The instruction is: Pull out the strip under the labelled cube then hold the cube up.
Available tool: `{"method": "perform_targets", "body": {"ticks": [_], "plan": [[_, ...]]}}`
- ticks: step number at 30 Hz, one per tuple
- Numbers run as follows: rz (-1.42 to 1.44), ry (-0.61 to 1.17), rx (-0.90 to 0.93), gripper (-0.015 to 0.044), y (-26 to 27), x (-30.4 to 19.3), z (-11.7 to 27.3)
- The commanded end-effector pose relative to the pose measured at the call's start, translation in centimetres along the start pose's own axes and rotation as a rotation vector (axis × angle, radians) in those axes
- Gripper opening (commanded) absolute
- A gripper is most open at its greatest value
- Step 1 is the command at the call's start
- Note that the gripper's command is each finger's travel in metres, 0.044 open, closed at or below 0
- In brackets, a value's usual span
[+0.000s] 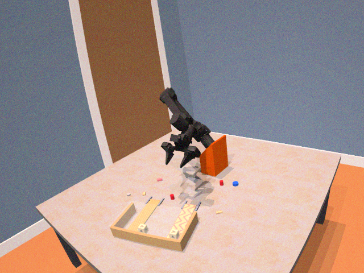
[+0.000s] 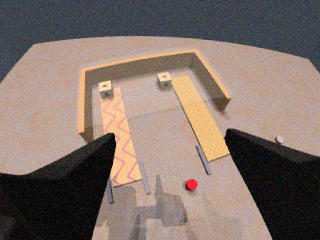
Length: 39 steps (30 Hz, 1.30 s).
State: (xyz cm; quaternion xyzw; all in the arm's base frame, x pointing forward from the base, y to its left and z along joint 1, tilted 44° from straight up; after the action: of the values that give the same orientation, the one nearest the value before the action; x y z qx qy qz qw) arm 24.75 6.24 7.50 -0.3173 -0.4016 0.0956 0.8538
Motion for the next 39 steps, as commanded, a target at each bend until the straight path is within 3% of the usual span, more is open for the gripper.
{"method": "perform_targets", "body": {"ticks": [1,12,25,39], "plan": [[0.001,0.047,0.008,0.0295,0.5,0.4,-0.9],[0.08,0.444,0.054,0.0006,4.4,2.1,-7.9],[0.235,0.943,0.024,0.0,7.4,1.2,-14.7],[0.237,0.95,0.024,0.0,7.3,0.8,-14.6]]}}
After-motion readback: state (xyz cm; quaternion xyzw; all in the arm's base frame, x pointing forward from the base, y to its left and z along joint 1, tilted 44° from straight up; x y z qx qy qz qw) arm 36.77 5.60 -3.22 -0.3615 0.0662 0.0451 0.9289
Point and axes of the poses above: the point midway between the two fingers, 35 mm back from their tips, its own z axis back along the fingers, its own y axis across the jaws, x = y × z, the point moved 9 cm from there along z, back along the fingers, and after that the axes turned 6 degrees about -z, right-handed, at the moved point
